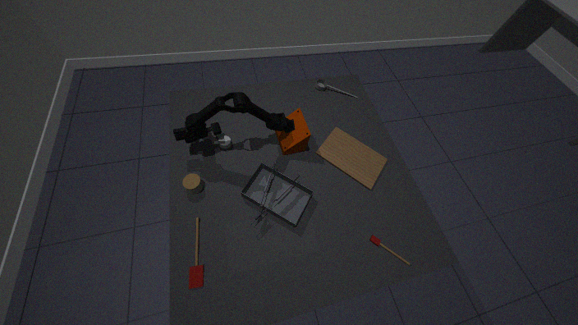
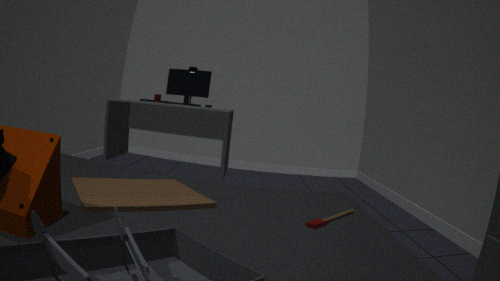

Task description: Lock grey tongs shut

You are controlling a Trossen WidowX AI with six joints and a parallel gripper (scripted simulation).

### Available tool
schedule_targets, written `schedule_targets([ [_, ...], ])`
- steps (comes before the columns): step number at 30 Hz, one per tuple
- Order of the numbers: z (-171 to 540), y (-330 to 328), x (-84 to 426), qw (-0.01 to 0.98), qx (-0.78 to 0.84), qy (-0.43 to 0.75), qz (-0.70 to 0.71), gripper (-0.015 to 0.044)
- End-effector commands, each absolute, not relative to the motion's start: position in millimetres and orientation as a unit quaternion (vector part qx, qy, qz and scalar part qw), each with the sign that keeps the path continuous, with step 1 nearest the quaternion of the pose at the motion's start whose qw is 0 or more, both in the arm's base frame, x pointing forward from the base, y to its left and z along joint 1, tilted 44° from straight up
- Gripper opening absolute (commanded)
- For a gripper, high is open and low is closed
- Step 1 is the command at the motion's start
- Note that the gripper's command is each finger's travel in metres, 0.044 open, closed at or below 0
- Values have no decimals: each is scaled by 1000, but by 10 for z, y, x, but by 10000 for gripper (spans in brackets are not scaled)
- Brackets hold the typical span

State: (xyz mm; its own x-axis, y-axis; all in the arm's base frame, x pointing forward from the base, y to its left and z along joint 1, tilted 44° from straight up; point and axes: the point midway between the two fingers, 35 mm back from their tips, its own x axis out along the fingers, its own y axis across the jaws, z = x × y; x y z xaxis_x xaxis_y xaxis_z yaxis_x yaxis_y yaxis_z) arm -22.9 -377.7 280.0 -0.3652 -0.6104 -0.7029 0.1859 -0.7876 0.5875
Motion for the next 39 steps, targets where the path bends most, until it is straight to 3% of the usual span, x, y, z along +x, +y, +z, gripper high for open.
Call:
schedule_targets([
  [1,2944,-3713,271,323,524,-182,-767,440],
  [8,2906,-3570,854,401,516,-96,-751,440],
  [39,2852,-3081,1869,588,431,99,-678,440],
])
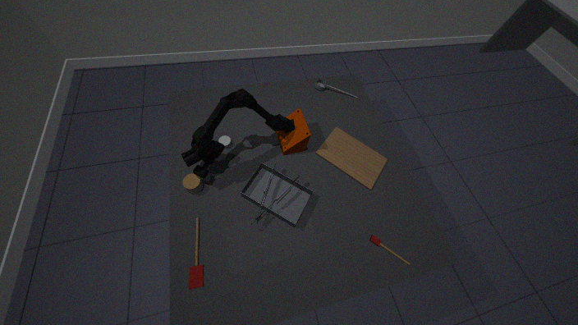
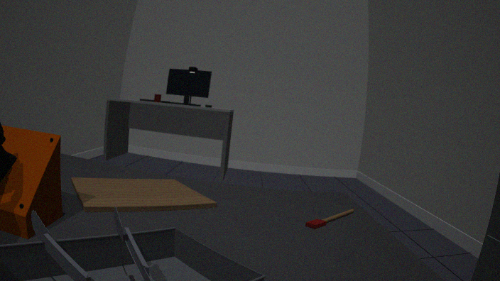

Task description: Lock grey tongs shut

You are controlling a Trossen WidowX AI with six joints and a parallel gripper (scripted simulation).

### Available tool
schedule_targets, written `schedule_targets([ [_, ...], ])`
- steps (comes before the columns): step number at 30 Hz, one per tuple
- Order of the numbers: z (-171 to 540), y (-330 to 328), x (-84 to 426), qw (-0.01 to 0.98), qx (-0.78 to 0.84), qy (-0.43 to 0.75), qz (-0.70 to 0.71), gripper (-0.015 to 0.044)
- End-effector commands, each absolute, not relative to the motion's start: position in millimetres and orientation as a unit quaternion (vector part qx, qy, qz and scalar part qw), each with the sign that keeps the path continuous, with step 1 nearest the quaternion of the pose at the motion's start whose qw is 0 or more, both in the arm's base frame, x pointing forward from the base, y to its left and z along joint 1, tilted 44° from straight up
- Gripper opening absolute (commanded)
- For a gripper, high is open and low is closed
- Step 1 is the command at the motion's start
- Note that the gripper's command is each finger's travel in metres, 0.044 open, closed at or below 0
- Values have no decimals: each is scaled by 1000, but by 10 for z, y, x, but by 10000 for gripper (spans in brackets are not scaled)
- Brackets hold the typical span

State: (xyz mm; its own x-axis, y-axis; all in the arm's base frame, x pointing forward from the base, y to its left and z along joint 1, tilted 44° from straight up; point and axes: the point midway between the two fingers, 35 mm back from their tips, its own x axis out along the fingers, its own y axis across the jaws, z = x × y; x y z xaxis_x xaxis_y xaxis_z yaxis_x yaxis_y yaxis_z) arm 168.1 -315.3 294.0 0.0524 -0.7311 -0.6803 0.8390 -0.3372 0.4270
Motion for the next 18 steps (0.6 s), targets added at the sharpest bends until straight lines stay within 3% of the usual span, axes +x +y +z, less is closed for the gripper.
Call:
schedule_targets([
  [1,2821,-3024,1976,597,422,118,-672,440],
  [11,2467,-2002,3138,706,258,333,-569,440],
  [18,2227,-1129,3612,753,127,427,-484,440],
])
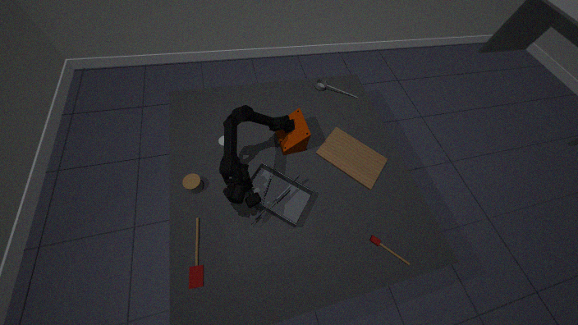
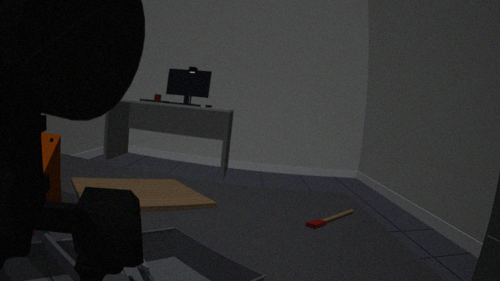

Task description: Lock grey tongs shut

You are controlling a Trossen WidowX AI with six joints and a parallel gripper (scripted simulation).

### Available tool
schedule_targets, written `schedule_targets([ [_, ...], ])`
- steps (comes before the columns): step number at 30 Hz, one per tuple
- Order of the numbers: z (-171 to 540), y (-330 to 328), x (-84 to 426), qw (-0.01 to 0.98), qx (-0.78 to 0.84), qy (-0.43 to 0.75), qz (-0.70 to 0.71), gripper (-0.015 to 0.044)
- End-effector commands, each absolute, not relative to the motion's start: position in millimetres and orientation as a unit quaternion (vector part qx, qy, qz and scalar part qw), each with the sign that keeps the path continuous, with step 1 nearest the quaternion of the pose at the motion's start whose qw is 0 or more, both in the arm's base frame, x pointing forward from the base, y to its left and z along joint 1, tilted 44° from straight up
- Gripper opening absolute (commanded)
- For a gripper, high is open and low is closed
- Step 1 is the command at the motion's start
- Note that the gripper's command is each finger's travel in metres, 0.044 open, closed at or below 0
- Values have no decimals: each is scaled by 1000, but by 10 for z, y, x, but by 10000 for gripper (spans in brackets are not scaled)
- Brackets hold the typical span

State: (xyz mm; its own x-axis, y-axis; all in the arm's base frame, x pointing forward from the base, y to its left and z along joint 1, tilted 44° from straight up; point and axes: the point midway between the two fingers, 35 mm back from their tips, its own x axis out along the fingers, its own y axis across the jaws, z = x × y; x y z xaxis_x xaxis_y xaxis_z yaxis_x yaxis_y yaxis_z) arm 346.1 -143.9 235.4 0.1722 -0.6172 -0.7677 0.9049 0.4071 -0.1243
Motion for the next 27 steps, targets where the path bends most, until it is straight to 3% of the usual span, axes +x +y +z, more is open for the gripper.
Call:
schedule_targets([
  [1,2191,-1020,3644,755,102,440,-476,440],
  [6,2044,-513,3746,757,-18,490,-433,440],
  [27,1937,-459,3776,756,-22,491,-431,440],
])
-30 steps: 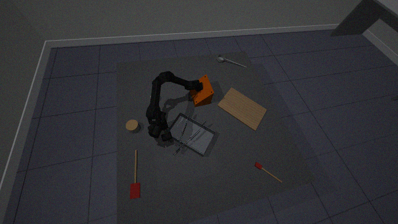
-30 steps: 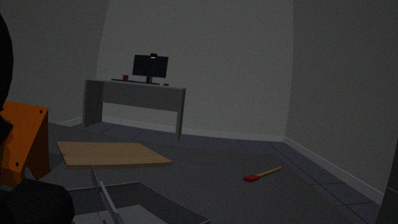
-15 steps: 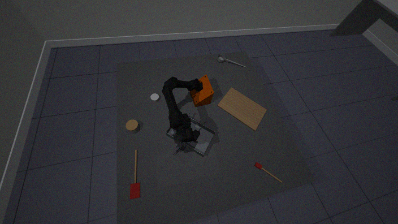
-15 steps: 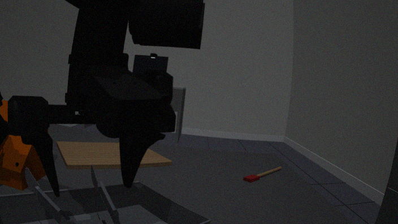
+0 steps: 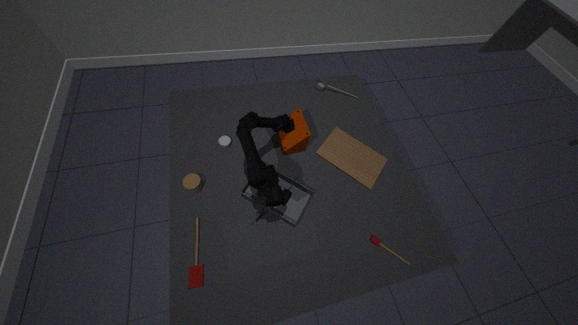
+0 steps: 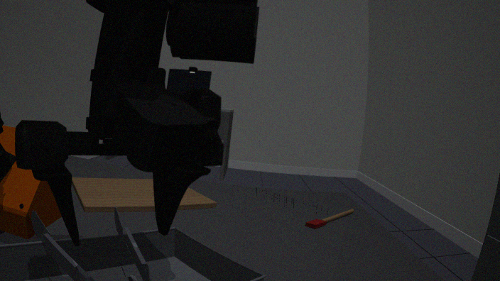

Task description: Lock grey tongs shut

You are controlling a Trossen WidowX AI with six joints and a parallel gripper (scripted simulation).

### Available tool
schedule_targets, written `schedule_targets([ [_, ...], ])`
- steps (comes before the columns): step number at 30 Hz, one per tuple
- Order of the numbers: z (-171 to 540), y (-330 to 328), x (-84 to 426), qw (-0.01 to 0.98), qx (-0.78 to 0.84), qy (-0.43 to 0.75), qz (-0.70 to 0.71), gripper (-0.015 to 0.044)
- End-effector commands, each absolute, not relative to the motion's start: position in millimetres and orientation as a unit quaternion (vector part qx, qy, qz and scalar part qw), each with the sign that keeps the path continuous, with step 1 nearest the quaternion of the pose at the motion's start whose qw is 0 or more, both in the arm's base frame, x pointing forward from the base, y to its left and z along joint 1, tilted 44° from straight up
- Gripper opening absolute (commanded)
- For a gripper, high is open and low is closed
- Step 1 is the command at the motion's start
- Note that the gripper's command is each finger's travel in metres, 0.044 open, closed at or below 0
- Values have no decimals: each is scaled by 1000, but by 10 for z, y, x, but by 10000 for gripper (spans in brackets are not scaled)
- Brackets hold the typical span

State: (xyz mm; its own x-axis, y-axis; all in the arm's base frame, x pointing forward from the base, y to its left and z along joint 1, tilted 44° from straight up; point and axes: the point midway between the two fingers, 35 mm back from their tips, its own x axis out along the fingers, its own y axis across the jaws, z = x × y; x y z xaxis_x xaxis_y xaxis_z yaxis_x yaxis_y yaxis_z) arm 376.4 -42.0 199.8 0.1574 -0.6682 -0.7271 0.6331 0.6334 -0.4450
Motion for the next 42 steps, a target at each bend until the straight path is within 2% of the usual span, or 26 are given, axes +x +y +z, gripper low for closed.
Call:
schedule_targets([
  [1,1925,-469,3780,756,-22,492,-431,440],
  [42,1447,-911,3902,757,-22,491,-431,440],
])
